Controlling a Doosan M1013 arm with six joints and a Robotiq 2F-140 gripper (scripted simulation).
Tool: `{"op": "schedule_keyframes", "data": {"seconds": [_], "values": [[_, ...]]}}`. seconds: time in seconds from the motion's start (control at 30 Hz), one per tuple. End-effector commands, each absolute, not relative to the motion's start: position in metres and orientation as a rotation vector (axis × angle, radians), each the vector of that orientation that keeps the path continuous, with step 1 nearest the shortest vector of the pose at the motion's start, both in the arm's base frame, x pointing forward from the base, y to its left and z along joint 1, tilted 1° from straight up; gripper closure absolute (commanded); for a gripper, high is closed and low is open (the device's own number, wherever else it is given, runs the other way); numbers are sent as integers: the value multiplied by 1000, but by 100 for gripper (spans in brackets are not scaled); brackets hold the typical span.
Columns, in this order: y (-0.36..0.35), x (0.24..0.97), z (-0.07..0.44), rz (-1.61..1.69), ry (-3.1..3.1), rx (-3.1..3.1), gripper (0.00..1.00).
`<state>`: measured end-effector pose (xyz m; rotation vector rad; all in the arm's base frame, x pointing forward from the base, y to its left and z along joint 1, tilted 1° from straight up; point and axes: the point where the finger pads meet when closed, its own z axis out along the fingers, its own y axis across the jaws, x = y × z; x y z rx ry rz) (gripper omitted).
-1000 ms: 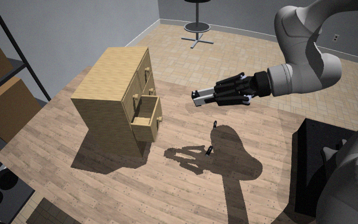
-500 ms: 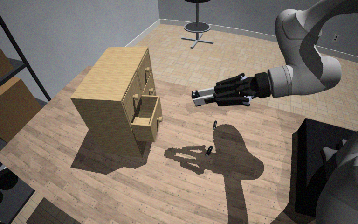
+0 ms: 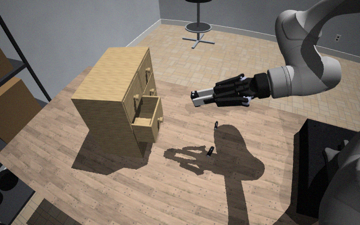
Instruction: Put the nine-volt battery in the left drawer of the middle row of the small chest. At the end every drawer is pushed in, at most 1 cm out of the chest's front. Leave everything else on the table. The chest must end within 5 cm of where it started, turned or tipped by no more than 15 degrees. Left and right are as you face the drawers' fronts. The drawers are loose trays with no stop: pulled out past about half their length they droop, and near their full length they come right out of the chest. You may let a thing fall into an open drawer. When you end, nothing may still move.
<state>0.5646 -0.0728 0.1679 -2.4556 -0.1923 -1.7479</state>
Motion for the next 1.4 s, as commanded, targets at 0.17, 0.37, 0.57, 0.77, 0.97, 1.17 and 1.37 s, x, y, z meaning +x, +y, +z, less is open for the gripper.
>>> {"op": "schedule_keyframes", "data": {"seconds": [0.17, 0.37, 0.57, 0.77, 0.97, 1.17, 1.37], "values": [[-71, 583, 167, -1748, -198, -2461, 86], [-69, 593, 167, -1748, -198, -2461, 86], [-65, 613, 167, -1748, -198, -2461, 86], [-61, 636, 167, -1748, -198, -2461, 86], [-58, 652, 168, -1748, -198, -2461, 86], [-54, 677, 168, -1748, -198, -2461, 86], [-51, 696, 168, -1748, -198, -2461, 86]]}}
